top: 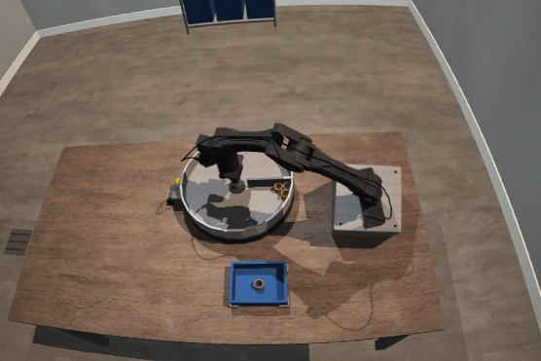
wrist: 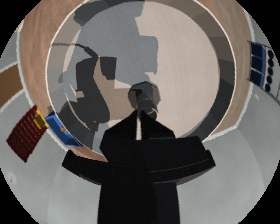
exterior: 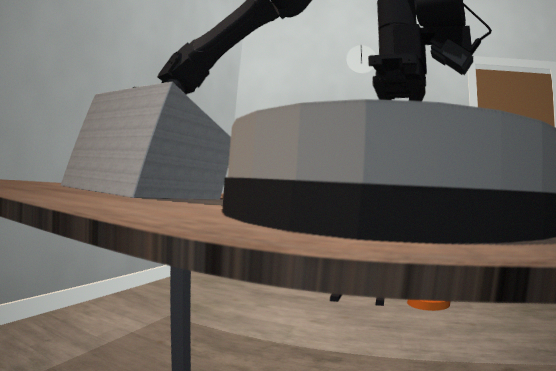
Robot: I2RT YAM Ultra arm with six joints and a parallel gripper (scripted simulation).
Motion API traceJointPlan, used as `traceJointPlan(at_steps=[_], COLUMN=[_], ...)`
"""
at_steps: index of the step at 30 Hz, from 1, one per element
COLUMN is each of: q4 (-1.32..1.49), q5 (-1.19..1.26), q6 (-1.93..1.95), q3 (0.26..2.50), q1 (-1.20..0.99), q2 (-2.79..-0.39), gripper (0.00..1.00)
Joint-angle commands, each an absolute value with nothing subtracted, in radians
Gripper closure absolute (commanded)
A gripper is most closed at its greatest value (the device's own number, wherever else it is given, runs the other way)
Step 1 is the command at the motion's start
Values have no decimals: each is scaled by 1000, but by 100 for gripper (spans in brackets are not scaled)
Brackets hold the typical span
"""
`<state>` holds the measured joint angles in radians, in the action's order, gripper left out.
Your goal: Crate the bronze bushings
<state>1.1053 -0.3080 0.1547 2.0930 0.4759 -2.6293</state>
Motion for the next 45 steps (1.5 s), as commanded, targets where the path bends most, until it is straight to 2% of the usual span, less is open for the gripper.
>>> traceJointPlan(at_steps=[1,8,9,45], q4=[1111,1111,1111,1126], q5=[-309,-309,-309,-308], q6=[163,163,163,166], q3=[2092,2092,2092,2120], q1=[494,494,494,496], q2=[-2625,-2625,-2625,-2601], gripper=[100,100,86,86])
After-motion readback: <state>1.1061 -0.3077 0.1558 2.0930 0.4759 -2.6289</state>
